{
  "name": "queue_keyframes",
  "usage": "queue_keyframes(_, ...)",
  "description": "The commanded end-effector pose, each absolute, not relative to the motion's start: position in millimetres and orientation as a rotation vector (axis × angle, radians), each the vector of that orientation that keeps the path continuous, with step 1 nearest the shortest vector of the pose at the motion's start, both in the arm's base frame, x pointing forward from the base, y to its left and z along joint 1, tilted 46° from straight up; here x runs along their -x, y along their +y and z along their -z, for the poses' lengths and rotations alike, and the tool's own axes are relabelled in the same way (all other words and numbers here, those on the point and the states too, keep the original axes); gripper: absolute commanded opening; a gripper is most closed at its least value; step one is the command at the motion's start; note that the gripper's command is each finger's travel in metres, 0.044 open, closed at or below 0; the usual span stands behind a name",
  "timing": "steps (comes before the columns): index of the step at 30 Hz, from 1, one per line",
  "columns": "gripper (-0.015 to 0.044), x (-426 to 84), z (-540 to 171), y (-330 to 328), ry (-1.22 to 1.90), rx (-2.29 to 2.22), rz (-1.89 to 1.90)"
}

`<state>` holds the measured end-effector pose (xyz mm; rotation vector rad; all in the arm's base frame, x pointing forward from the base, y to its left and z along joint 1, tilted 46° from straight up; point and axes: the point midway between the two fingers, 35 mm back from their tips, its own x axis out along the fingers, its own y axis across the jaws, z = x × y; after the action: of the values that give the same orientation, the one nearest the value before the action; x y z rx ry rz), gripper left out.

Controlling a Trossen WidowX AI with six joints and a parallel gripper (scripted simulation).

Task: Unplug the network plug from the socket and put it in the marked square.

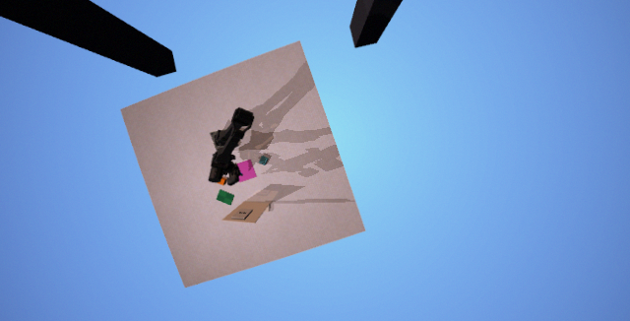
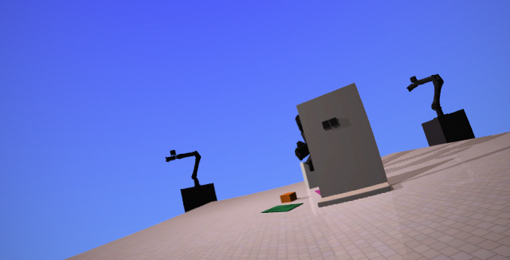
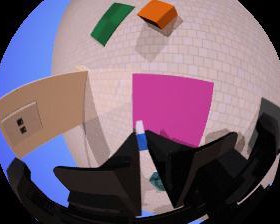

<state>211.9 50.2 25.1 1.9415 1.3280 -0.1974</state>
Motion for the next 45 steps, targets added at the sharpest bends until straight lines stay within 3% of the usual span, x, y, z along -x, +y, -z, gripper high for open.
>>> queue_keyframes(1, 0.0, -209.1, -19.7, 53.6, 1.335, -1.947, 0.212)
queue_keyframes(45, 0.0, -203.5, 1.2, 78.2, 1.333, -1.953, 0.207)
